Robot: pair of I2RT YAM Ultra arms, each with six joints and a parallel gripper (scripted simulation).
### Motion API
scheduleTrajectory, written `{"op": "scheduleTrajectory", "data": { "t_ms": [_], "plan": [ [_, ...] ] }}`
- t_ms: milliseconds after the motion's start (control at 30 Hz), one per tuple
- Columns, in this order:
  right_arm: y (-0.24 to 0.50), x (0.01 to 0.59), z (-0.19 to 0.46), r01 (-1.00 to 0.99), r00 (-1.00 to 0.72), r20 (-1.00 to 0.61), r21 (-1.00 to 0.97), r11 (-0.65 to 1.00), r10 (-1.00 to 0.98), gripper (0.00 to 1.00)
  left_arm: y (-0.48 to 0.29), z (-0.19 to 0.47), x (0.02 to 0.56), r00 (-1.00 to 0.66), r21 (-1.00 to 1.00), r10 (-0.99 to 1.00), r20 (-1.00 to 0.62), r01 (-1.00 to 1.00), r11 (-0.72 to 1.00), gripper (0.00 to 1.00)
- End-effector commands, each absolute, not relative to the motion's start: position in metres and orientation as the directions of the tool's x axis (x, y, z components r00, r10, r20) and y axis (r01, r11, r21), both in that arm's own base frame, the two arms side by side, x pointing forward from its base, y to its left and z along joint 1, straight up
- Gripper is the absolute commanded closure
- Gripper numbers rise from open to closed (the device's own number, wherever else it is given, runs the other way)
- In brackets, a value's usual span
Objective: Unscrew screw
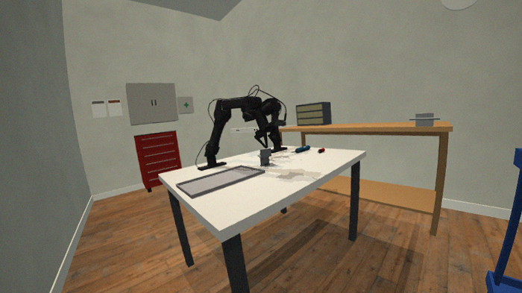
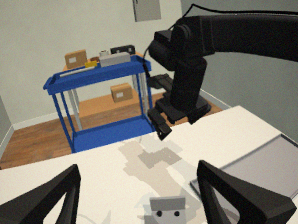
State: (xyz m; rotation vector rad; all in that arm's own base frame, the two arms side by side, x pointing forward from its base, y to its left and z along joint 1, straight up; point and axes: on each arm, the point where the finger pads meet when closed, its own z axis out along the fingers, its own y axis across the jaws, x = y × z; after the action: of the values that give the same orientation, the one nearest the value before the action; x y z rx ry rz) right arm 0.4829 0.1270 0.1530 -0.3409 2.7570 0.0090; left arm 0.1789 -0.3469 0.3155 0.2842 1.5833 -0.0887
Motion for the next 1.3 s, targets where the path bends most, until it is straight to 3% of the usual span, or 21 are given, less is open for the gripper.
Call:
{"op": "scheduleTrajectory", "data": {
  "t_ms": [0, 500, 533, 1067, 1267],
  "plan": [
    [0.127, 0.484, 0.161, -0.236, -0.898, -0.374, -0.037, 0.971, -0.232, 0.0, -0.346, 0.319, 0.179, -0.007, 0.107, 0.112, -0.994, 0.235, 0.966, 0.18],
    [0.127, 0.484, 0.161, -0.236, -0.898, -0.374, -0.037, 0.971, -0.232, 0.0, -0.346, 0.319, 0.179, -0.007, 0.107, 0.112, -0.994, 0.235, 0.966, 0.18],
    [0.127, 0.484, 0.161, -0.236, -0.898, -0.374, -0.037, 0.971, -0.232, 0.0, -0.346, 0.319, 0.179, -0.007, 0.107, 0.112, -0.994, 0.235, 0.966, 0.35],
    [0.127, 0.484, 0.161, -0.236, -0.898, -0.374, -0.037, 0.971, -0.232, 0.0, -0.346, 0.319, 0.179, -0.007, 0.107, 0.112, -0.994, 0.235, 0.966, 0.35],
    [0.127, 0.484, 0.161, -0.236, -0.898, -0.374, -0.037, 0.971, -0.232, 0.0, -0.33, 0.313, 0.216, -0.058, 0.081, 0.094, -0.994, 0.2, 0.977, 0.35]
  ]
}}
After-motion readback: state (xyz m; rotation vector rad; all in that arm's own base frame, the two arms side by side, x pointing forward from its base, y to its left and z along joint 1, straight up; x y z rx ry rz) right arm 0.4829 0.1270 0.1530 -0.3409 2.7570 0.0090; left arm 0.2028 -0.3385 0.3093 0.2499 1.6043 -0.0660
